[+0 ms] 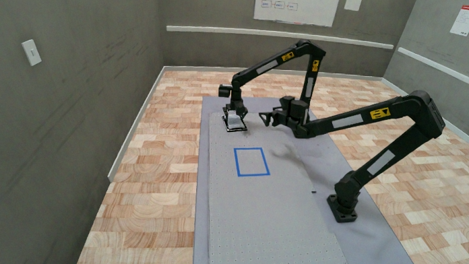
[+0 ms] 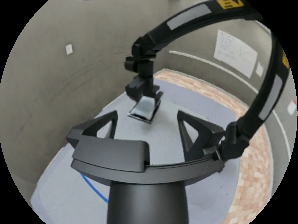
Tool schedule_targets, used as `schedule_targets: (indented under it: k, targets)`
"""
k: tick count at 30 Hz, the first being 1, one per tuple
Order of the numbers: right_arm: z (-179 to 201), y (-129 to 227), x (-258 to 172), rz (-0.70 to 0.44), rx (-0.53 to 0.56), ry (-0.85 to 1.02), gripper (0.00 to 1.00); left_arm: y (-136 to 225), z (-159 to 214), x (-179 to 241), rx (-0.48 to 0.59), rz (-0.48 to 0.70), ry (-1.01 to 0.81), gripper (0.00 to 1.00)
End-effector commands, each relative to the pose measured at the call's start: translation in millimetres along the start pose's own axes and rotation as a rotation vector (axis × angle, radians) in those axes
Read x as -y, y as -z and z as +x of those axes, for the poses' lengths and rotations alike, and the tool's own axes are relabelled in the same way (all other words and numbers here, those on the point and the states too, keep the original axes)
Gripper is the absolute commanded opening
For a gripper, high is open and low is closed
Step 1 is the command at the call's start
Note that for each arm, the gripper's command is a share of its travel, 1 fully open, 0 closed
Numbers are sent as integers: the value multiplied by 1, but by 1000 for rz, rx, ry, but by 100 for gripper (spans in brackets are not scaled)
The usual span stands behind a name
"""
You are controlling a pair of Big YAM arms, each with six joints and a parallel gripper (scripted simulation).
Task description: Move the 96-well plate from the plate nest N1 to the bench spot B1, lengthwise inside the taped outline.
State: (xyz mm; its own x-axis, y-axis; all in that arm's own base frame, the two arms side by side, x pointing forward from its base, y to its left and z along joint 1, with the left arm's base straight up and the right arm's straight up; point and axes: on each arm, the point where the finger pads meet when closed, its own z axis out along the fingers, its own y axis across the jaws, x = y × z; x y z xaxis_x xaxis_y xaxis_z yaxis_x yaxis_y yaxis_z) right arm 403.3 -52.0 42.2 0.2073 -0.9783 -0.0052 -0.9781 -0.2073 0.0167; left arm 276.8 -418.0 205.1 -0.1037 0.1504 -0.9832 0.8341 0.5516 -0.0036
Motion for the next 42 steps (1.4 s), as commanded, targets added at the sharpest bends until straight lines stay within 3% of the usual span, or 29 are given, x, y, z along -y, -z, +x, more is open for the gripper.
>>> schedule_targets:
  k: [1, 6, 16, 18, 20, 32, 42]
  targets:
    - [4, -2, 14, 27, -9, 11, 97, -4, -12, -4, 30, -9, -2, 100]
    - [3, -8, 10, 19, -6, 11, 95, -4, -12, -4, 30, -9, -2, 100]
    - [3, 0, 10, 37, -12, 11, 81, -4, -12, -4, 30, -9, -2, 100]
    - [5, 19, 18, 59, -20, 10, 58, -4, -12, -4, 30, -9, -2, 100]
    - [5, 27, 17, 60, -20, 10, 80, -4, -12, -4, 30, -9, -2, 100]
    - [5, 60, 17, 64, -22, 10, 80, -4, -12, -4, 30, -9, -2, 100]
    - [6, 54, 18, 50, -17, 10, 80, 25, -58, -30, 4, -62, 8, 100]
